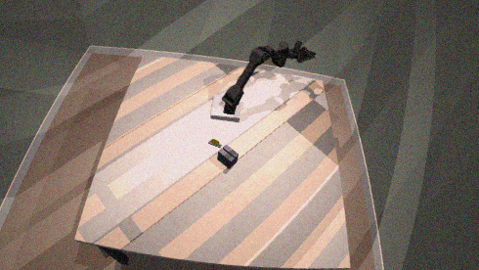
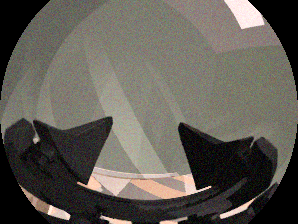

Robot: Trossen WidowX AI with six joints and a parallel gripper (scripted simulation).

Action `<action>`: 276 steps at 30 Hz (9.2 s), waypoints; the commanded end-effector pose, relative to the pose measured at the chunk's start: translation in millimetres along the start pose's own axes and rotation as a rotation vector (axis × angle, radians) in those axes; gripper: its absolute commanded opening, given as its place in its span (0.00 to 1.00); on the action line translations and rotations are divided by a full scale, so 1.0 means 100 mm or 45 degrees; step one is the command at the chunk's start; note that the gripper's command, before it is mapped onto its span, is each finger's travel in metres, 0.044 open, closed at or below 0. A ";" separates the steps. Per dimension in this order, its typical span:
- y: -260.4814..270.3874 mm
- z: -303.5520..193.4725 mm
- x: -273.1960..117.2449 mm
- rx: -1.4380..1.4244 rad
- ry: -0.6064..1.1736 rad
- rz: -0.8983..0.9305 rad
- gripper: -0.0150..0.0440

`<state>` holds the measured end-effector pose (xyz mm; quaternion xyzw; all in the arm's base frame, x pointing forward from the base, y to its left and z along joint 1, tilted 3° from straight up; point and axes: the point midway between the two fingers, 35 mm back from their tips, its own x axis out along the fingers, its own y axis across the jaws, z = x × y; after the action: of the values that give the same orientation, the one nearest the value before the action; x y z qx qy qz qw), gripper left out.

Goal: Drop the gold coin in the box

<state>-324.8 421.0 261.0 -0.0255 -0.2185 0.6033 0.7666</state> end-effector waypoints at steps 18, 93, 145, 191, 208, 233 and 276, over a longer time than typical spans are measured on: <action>-1.96 -1.24 1.54 -0.746 0.409 -0.131 0.53; -5.74 -2.74 -3.90 0.244 2.445 0.330 0.53; -5.59 -3.24 -4.10 0.245 2.446 0.330 0.25; -5.84 -2.40 -3.77 0.244 2.445 0.330 0.25; -5.79 -2.32 -3.83 0.546 2.490 -0.111 0.25; -6.06 -2.48 -3.52 0.530 2.478 -0.100 0.25; -6.39 -2.81 -2.93 0.533 2.475 -0.114 0.25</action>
<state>310.9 37.3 111.1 -0.3638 0.6152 0.3157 0.6242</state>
